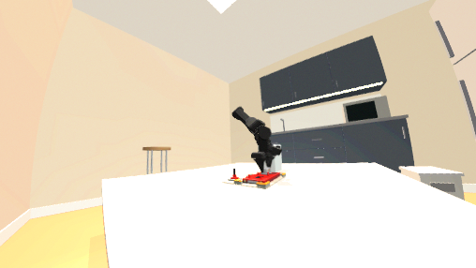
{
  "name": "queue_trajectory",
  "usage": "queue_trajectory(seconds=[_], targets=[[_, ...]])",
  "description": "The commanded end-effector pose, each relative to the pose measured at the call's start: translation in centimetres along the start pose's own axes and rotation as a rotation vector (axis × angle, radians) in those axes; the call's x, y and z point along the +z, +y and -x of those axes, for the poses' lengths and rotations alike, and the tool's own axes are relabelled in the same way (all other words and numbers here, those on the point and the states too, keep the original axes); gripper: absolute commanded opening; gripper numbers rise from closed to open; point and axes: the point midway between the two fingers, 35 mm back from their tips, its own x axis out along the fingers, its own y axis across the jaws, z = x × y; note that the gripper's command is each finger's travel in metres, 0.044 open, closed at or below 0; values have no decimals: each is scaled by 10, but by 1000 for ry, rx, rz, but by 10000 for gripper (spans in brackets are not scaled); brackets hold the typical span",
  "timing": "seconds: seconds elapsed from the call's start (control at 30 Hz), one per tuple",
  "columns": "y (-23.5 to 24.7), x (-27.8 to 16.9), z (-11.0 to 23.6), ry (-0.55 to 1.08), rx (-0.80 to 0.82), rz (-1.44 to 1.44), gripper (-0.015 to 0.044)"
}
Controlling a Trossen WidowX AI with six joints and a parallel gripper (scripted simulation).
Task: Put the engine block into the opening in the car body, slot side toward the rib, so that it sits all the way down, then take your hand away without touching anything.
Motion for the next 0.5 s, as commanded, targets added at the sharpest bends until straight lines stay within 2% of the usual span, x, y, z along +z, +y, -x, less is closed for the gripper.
queue_trajectory(seconds=[0.0,0.1,0.33,0.47], targets=[[1,-1,-2,5,1,6,309],[1,-1,-2,5,1,6,230],[1,-1,-2,5,1,6,183],[1,0,3,4,1,7,78]])
